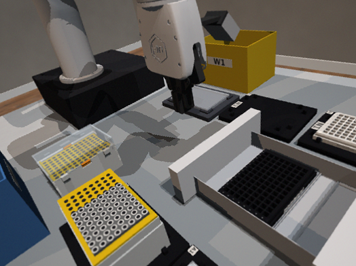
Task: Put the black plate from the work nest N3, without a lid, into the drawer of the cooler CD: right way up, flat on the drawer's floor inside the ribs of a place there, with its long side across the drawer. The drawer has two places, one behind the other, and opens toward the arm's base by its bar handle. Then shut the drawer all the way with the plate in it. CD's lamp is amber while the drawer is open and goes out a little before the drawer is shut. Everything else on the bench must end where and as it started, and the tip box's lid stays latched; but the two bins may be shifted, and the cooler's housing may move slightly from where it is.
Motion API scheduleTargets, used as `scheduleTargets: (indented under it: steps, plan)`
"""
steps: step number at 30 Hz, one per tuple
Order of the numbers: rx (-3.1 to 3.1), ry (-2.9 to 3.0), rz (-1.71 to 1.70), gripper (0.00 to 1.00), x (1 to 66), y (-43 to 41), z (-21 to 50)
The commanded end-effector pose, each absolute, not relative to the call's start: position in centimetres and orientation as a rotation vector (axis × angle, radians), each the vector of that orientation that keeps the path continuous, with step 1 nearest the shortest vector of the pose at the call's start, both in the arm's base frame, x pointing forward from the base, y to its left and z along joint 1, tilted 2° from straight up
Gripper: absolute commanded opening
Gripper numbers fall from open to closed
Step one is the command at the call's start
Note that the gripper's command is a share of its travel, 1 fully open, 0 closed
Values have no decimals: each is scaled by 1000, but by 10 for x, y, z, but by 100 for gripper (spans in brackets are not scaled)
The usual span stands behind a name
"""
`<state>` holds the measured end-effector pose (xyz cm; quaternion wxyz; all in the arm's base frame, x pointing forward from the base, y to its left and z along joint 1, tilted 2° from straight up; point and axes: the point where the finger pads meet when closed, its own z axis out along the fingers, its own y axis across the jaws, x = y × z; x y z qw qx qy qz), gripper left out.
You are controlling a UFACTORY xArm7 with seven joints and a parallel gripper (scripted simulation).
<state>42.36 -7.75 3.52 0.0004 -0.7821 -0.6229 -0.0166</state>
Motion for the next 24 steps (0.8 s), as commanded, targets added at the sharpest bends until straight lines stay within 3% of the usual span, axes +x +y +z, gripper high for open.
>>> scheduleTargets:
  steps: [1,24]
  plan:
    - [-2459,-1959,-55,0,426,-78,28]
    - [-2459,-1959,-55,0,426,-77,-3]
